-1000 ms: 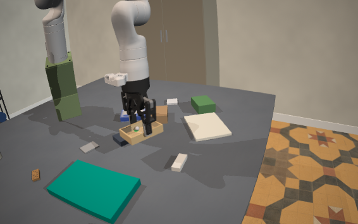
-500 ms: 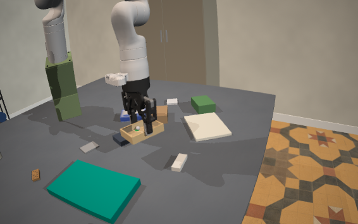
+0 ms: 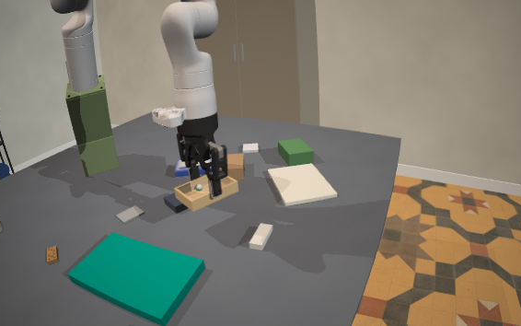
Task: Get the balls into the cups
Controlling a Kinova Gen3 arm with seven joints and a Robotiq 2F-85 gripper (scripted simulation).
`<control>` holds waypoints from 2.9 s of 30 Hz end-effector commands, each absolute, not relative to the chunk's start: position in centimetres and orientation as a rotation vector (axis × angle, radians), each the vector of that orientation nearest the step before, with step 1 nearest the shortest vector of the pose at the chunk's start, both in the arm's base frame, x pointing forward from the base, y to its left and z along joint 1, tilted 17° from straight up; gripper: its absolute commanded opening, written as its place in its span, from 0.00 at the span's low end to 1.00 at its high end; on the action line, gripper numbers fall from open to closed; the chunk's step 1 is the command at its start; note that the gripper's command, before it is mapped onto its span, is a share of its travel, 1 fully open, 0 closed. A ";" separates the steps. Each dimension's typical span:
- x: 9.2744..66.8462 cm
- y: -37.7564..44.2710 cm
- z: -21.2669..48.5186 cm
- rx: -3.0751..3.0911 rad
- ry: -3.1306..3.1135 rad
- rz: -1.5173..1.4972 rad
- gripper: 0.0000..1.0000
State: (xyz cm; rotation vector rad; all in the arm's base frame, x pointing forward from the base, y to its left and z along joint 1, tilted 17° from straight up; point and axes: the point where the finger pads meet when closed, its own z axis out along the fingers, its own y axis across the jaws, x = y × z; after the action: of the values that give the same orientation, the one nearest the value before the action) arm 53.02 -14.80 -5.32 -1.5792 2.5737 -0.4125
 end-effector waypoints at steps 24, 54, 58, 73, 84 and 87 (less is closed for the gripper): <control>53.0 -14.7 -5.2 -1.587 2.568 -0.431 0.72; 53.0 -14.7 -5.2 -1.587 2.569 -0.433 0.72; 53.0 -14.7 -5.2 -1.587 2.570 -0.433 0.72; 53.0 -14.7 -5.2 -1.588 2.570 -0.433 0.72; 53.0 -14.7 -5.2 -1.588 2.570 -0.433 0.72; 53.0 -14.7 -5.2 -1.588 2.570 -0.433 0.72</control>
State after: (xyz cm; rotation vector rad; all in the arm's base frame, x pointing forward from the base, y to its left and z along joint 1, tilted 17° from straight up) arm 53.03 -14.78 -5.22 -1.5854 2.5649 -0.4349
